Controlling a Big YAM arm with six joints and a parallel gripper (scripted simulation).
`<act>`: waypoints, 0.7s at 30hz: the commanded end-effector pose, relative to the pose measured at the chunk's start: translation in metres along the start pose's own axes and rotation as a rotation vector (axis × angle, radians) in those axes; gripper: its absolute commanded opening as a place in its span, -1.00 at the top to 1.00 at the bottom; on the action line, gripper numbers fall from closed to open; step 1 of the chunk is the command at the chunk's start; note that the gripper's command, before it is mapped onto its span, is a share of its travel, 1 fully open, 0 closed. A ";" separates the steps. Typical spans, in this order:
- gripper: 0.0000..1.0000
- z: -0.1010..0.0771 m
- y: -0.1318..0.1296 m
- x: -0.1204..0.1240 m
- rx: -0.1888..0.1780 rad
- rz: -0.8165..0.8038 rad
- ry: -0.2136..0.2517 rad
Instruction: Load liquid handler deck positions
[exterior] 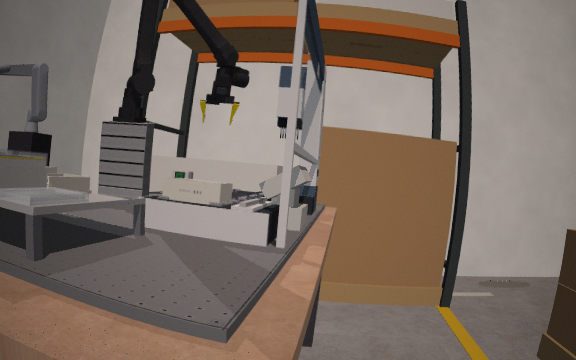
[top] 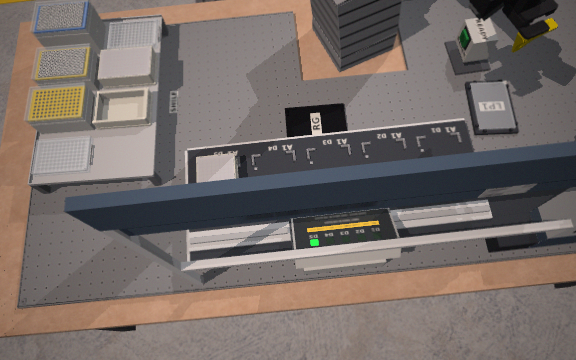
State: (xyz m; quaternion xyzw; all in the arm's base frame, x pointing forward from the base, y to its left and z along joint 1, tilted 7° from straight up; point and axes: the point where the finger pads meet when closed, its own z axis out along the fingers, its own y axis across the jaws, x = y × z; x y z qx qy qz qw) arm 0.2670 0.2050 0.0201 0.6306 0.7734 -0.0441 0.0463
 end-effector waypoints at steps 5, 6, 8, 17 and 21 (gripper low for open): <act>-1.00 -0.011 0.004 -0.019 -0.038 0.067 0.018; -1.00 -0.011 0.002 -0.024 -0.037 0.077 0.017; -1.00 -0.021 0.015 -0.019 -0.064 0.081 0.032; -1.00 -0.023 0.015 -0.023 -0.067 0.092 0.033; -1.00 -0.021 0.014 -0.023 -0.063 0.088 0.031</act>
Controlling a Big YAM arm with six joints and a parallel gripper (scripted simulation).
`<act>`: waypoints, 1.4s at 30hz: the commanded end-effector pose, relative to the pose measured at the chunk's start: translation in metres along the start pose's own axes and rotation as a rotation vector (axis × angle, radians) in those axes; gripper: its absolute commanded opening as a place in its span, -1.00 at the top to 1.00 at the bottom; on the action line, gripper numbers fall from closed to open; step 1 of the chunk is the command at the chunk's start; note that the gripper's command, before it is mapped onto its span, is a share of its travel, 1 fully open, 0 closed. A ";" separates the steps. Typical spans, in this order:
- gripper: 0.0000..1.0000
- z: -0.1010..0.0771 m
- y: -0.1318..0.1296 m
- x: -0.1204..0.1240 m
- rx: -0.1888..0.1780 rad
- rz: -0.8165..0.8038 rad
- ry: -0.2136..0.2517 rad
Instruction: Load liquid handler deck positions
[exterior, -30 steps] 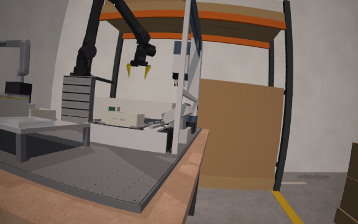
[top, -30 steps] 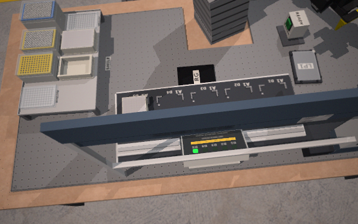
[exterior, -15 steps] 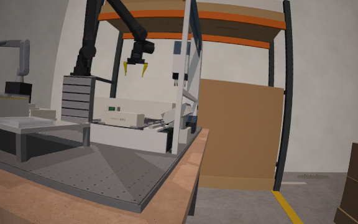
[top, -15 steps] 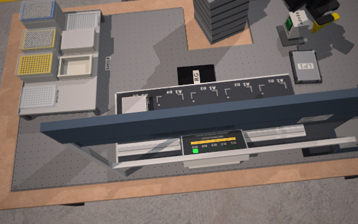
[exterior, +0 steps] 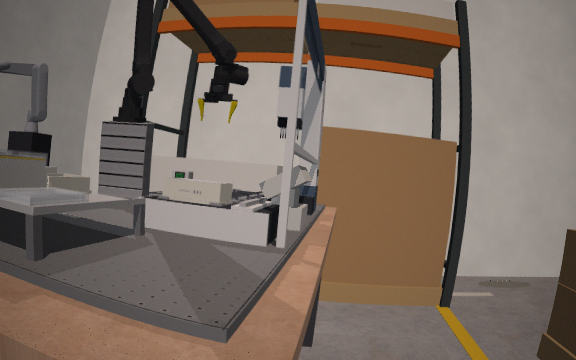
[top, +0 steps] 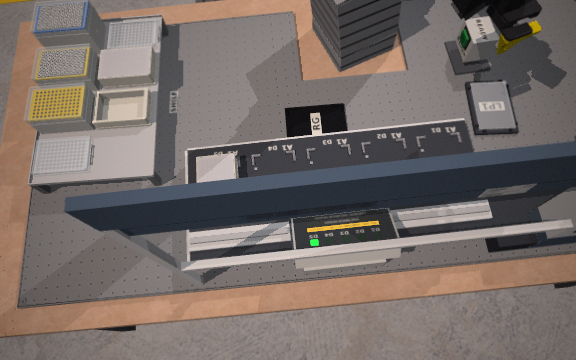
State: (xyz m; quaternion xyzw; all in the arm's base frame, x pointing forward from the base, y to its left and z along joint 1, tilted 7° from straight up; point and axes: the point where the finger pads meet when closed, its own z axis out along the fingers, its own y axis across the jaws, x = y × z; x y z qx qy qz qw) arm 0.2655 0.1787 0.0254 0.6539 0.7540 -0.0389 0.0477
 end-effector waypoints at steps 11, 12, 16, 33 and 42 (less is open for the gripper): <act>-1.00 -0.019 0.020 0.005 -0.056 0.026 0.028; -1.00 -0.019 0.020 0.005 -0.056 0.026 0.028; -1.00 -0.019 0.020 0.005 -0.056 0.026 0.028; -1.00 -0.019 0.020 0.005 -0.056 0.026 0.028; -1.00 -0.006 -0.007 -0.038 -0.016 0.104 0.004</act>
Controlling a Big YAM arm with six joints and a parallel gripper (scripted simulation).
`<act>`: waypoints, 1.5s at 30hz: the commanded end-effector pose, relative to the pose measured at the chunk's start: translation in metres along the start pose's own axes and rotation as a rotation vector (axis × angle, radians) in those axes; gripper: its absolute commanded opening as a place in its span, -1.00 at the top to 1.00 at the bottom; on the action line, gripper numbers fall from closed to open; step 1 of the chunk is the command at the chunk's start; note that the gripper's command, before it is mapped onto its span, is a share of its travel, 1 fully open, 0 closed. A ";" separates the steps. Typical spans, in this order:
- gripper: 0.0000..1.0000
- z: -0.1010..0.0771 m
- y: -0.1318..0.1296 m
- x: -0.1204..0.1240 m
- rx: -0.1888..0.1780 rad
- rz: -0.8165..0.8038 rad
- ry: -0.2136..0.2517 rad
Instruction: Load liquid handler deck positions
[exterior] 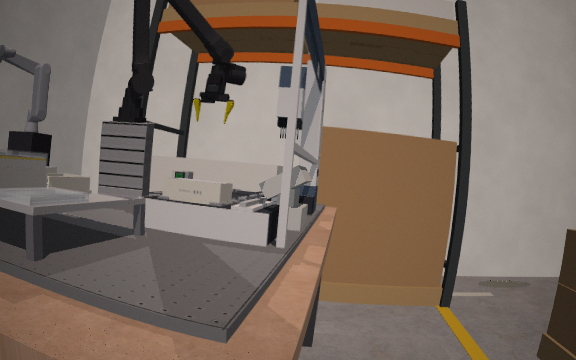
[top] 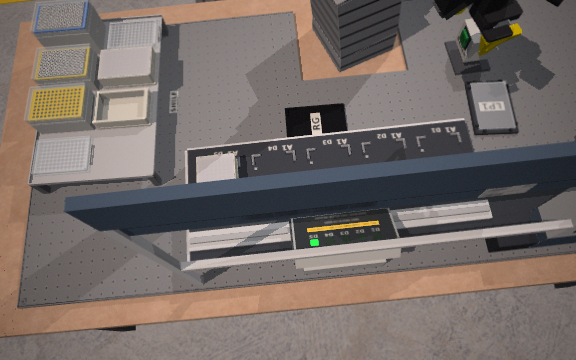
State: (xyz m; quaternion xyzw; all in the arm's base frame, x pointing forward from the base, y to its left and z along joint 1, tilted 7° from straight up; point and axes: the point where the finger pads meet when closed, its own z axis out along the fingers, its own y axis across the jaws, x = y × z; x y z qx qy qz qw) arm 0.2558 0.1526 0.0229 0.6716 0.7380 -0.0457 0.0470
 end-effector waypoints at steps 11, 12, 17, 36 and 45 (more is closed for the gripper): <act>-1.00 -0.010 -0.005 -0.058 -0.027 0.181 0.012; -1.00 -0.010 -0.006 -0.063 -0.027 0.196 0.012; -1.00 -0.010 -0.012 -0.086 -0.028 0.273 0.013; -1.00 -0.008 -0.034 -0.168 -0.028 0.271 0.012; -1.00 -0.015 -0.031 -0.206 -0.056 0.275 0.008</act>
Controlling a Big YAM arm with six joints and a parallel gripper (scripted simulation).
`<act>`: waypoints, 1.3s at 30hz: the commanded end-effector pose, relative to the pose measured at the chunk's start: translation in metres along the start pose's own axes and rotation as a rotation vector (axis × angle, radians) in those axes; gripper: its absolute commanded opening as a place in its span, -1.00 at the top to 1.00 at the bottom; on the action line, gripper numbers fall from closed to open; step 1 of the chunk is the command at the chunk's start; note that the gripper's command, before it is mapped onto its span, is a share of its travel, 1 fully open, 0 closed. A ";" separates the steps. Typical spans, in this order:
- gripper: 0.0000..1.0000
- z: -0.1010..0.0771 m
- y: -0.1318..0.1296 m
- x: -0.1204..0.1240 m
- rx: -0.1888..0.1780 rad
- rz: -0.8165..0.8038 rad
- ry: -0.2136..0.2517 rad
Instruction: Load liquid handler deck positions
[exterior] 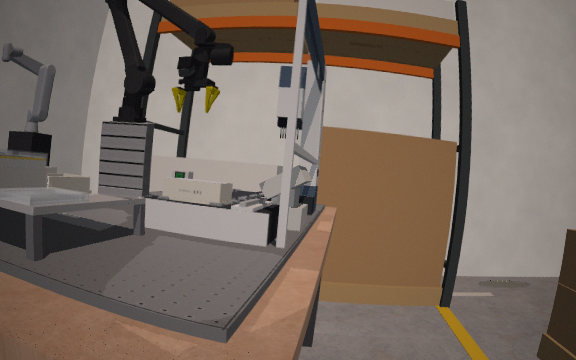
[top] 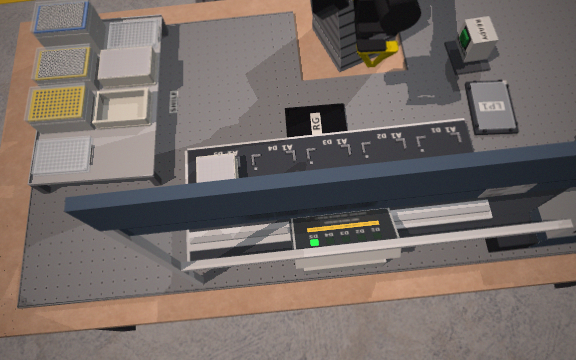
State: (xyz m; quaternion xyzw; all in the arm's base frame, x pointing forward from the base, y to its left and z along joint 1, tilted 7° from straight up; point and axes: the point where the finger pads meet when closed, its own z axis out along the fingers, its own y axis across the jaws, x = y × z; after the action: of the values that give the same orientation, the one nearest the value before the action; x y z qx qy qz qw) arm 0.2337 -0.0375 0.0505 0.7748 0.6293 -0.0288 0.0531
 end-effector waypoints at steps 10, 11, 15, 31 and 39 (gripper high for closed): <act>-1.00 -0.019 0.028 -0.068 -0.070 -0.025 -0.011; -1.00 -0.019 0.028 -0.073 -0.063 -0.026 -0.011; -1.00 -0.017 0.031 -0.084 -0.061 -0.026 -0.013; -1.00 -0.012 0.024 -0.156 -0.032 -0.029 -0.016; -1.00 -0.017 0.032 -0.203 -0.051 -0.028 -0.033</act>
State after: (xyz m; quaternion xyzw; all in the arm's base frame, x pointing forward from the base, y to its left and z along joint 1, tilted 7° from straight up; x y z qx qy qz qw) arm 0.2108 -0.2113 0.0743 0.7745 0.6292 -0.0266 0.0587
